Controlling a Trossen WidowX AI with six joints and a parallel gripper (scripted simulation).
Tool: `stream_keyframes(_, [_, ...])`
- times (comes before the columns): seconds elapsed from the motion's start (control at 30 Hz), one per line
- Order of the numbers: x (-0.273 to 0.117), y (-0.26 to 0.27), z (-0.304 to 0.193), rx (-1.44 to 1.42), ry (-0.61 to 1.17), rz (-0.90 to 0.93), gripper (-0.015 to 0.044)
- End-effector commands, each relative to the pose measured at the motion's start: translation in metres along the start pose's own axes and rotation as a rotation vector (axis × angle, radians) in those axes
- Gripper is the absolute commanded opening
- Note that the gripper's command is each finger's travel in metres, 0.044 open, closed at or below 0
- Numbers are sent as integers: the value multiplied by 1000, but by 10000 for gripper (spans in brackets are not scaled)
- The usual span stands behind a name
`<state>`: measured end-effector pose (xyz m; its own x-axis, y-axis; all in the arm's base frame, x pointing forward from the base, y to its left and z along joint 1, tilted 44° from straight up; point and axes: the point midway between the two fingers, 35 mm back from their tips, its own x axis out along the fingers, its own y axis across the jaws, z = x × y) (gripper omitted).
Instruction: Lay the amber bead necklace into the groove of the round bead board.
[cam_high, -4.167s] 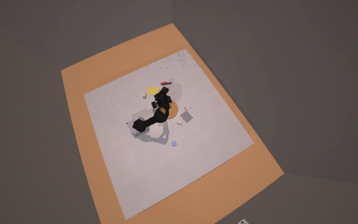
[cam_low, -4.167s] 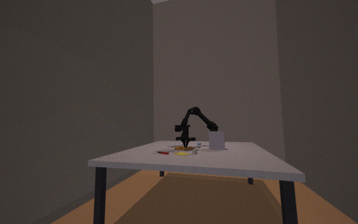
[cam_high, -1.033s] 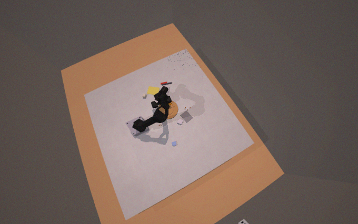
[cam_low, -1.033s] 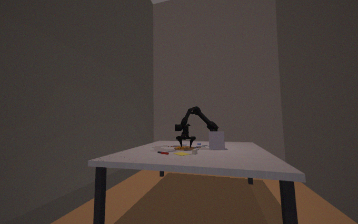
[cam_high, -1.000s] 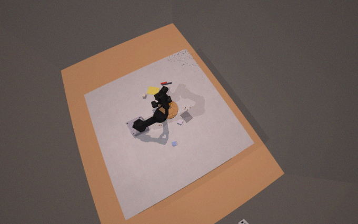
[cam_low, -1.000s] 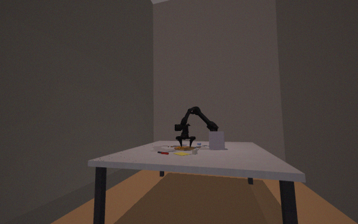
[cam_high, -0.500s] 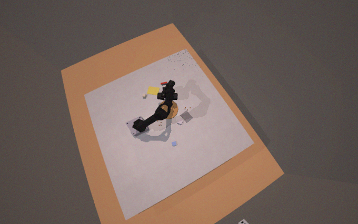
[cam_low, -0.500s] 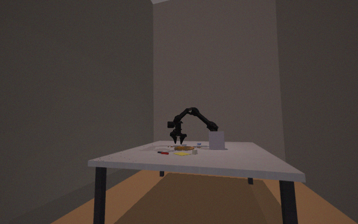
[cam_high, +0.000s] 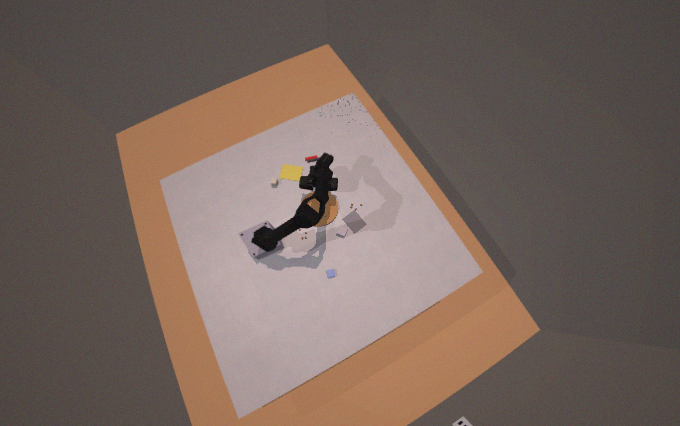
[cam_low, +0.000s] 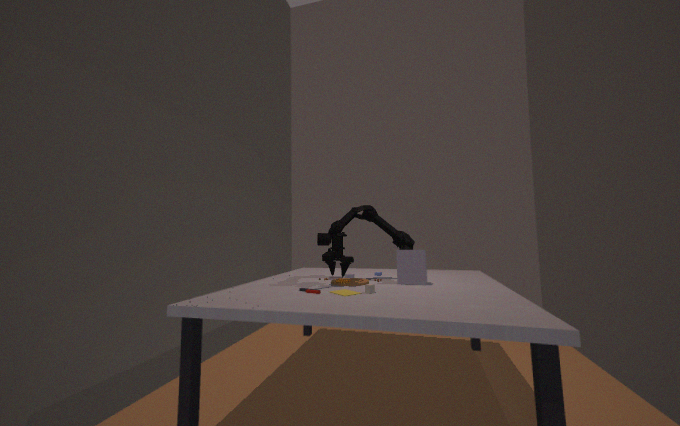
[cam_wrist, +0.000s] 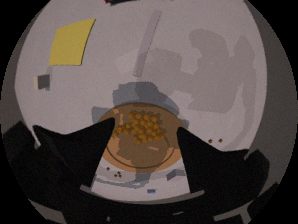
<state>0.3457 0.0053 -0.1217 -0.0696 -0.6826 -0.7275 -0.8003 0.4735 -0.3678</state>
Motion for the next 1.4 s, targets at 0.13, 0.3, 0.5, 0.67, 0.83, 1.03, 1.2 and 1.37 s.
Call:
stream_keyframes(0.13, [13,0,-1,-4,4,0,380])
stream_keyframes(0.3, [21,0,-1,-4,7,0,380])
stream_keyframes(0.5, [30,0,-2,-3,10,0,380])
stream_keyframes(0.67, [31,0,-2,-3,10,0,380])
stream_keyframes(0.83, [29,-1,-1,3,5,2,301])
stream_keyframes(1.03, [29,-1,-1,3,5,2,144])
stream_keyframes(1.2, [29,-1,-1,3,5,2,91])
stream_keyframes(1.37, [29,-1,-1,3,5,2,58])
